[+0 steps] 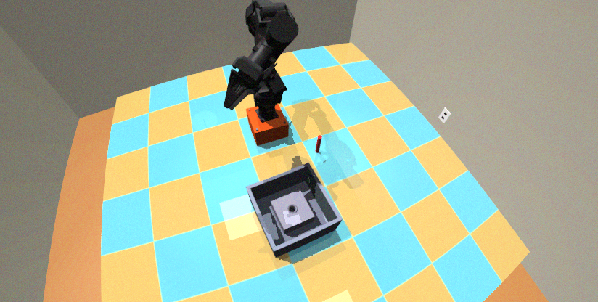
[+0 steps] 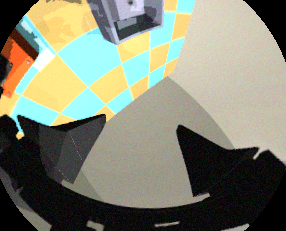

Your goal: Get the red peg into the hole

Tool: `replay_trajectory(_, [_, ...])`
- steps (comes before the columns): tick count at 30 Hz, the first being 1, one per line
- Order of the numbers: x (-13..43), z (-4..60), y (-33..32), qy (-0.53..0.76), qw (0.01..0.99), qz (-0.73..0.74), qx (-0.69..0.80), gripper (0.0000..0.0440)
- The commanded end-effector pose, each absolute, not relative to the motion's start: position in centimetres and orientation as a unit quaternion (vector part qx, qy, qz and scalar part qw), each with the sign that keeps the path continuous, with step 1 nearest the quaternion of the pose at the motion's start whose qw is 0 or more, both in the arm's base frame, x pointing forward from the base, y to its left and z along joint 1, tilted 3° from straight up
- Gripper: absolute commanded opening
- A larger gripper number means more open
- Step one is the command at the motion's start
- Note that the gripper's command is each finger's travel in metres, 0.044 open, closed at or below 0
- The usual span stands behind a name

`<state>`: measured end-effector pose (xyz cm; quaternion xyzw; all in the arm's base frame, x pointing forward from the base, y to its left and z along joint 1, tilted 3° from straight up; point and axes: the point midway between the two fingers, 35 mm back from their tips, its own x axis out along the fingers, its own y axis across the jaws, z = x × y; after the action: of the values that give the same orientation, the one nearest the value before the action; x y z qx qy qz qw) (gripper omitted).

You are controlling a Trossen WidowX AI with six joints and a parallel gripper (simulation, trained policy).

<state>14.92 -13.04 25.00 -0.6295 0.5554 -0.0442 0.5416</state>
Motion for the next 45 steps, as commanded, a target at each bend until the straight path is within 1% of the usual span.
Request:
replay_trajectory(1, [15.7,24.0,-12.4,0.556,0.575,-0.042,-0.599,0.044])
replay_trajectory(13, [18.0,20.6,-8.8,0.565,0.698,-0.067,-0.435,0.044])
replay_trajectory(24, [19.2,18.0,-4.8,0.582,0.762,-0.11,-0.262,0.044])
replay_trajectory(34, [19.3,15.6,-0.4,0.604,0.773,-0.165,-0.099,0.044])
replay_trajectory(45, [18.4,12.4,5.4,0.635,0.734,-0.237,0.049,0.044])
